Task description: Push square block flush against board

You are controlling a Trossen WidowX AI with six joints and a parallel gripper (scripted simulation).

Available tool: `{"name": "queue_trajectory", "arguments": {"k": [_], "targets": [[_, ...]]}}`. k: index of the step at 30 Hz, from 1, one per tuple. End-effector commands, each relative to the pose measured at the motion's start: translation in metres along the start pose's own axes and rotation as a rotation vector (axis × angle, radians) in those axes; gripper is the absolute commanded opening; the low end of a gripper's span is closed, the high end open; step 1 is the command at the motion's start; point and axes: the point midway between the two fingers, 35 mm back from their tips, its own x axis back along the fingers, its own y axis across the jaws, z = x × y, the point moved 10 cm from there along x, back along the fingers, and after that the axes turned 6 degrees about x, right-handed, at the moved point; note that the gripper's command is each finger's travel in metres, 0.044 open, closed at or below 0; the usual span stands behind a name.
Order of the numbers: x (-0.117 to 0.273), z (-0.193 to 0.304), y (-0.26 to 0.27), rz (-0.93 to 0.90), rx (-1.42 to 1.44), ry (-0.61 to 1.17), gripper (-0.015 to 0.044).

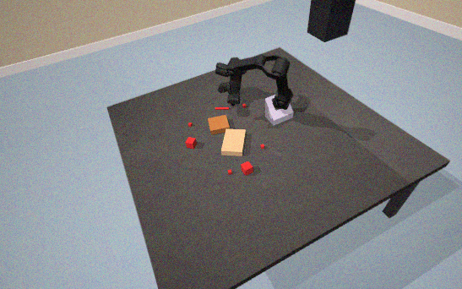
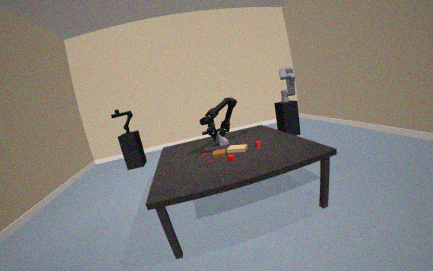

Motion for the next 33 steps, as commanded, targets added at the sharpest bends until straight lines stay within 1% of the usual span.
{"name": "queue_trajectory", "arguments": {"k": [1,6,11,14,16,33], "targets": [[-0.018,-0.012,0.015,0.012,0.103,0.072,0.0],[-0.044,-0.023,0.035,0.035,0.226,0.175,0.0],[-0.051,-0.024,0.038,0.038,0.243,0.189,0.0],[-0.09,-0.017,0.035,0.037,0.242,0.188,0.0],[-0.102,-0.014,0.035,0.036,0.243,0.189,0.0],[-0.103,-0.023,0.036,0.036,0.243,0.189,0.0]]}}
